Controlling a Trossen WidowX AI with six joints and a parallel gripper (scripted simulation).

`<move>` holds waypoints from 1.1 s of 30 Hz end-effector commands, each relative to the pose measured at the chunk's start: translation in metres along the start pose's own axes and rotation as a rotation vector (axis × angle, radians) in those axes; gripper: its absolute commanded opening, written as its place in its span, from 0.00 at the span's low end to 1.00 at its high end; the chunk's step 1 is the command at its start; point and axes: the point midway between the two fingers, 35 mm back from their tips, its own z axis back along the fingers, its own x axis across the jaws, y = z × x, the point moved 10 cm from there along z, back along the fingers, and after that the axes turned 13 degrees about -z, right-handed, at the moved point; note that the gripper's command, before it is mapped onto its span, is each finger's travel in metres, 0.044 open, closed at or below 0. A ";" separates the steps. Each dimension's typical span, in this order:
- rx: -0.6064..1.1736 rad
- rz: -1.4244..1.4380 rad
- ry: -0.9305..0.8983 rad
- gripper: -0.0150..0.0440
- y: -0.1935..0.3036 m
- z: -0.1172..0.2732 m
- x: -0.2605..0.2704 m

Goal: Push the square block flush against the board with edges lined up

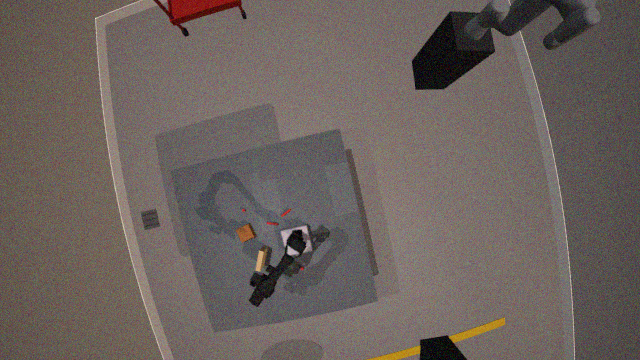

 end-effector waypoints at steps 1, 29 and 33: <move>-0.021 0.077 0.111 0.25 -0.011 -0.017 0.004; 0.038 0.316 0.522 0.25 -0.060 -0.118 -0.023; 0.038 0.316 0.522 0.25 -0.061 -0.118 -0.022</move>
